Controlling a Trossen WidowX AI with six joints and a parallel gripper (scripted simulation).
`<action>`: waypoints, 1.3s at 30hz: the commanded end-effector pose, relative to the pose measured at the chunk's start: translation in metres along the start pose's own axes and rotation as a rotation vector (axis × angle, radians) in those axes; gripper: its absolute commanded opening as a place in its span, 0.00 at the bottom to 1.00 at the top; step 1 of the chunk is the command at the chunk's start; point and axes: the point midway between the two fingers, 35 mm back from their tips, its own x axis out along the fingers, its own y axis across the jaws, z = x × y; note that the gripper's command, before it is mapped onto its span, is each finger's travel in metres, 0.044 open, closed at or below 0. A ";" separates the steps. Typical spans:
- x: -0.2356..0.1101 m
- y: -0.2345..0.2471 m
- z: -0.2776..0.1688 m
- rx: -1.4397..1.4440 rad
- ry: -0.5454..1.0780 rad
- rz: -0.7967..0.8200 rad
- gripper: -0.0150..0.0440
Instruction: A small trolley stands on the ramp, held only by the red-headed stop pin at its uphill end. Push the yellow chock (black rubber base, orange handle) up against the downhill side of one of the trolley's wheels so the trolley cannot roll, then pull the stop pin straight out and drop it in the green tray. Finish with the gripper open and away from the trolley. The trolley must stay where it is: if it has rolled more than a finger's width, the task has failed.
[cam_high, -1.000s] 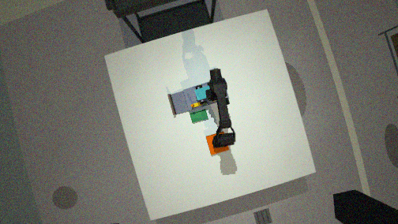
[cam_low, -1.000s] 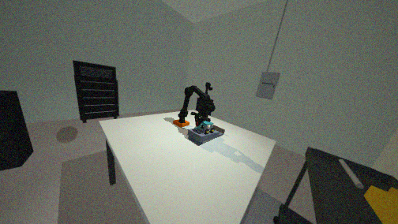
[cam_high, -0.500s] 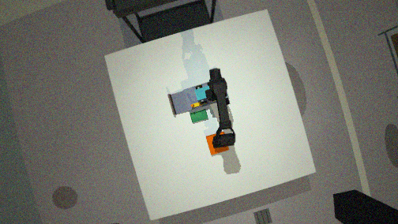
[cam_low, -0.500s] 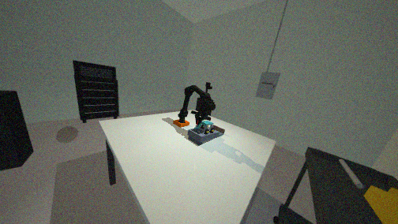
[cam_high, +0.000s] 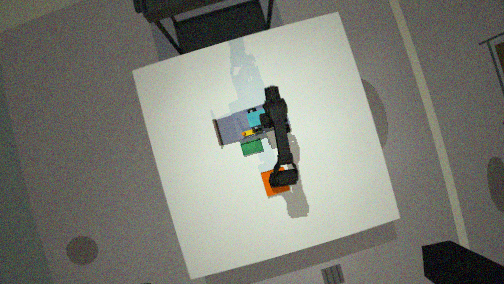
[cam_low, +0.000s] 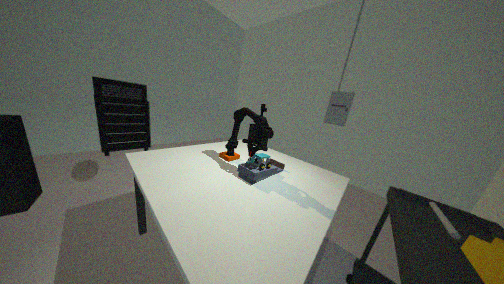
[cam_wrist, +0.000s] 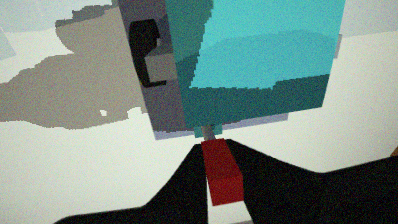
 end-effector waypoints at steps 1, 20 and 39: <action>-0.005 -0.001 -0.002 0.006 0.007 -0.003 0.25; -0.016 -0.001 -0.006 0.006 0.007 -0.003 0.25; -0.015 -0.001 -0.030 0.006 0.009 -0.003 0.25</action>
